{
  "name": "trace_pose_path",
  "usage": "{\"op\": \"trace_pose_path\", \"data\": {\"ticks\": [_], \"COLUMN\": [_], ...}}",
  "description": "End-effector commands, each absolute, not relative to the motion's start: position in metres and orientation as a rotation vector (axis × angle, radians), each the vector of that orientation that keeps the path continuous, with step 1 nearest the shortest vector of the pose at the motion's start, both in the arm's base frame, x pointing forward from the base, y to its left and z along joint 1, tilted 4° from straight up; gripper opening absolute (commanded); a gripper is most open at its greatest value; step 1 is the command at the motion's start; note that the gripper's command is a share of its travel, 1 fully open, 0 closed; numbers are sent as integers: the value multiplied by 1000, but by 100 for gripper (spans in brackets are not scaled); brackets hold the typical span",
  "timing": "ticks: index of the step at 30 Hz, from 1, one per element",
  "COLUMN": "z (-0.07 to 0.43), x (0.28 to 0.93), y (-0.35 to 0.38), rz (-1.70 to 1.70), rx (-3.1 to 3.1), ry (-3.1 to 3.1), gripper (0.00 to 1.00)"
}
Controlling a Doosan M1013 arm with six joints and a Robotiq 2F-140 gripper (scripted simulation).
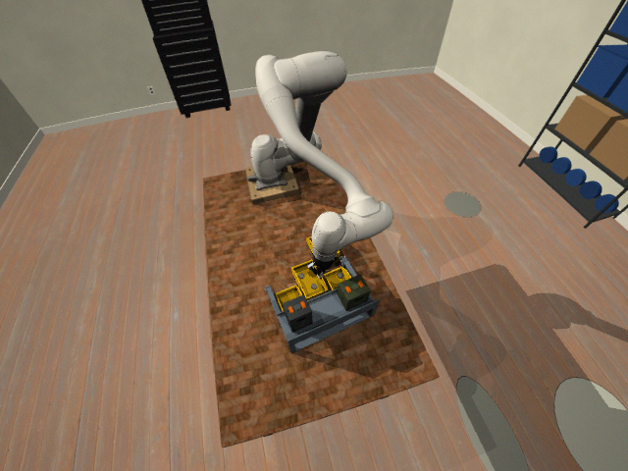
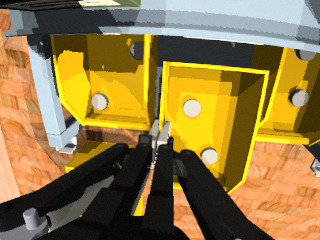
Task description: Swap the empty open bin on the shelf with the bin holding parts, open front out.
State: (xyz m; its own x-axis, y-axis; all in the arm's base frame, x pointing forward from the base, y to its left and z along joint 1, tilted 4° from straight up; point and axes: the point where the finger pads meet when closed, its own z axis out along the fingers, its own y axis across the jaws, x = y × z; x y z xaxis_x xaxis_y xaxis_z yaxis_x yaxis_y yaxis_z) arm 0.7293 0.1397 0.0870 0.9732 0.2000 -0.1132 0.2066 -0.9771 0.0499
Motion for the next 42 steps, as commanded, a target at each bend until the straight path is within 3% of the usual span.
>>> {"op": "trace_pose_path", "data": {"ticks": [1,42], "z": [84,84], "x": [734,745], "y": [140,142], "rz": [-154,-125], "rx": [3059,3062], "ry": [316,317], "gripper": [10,10]}}
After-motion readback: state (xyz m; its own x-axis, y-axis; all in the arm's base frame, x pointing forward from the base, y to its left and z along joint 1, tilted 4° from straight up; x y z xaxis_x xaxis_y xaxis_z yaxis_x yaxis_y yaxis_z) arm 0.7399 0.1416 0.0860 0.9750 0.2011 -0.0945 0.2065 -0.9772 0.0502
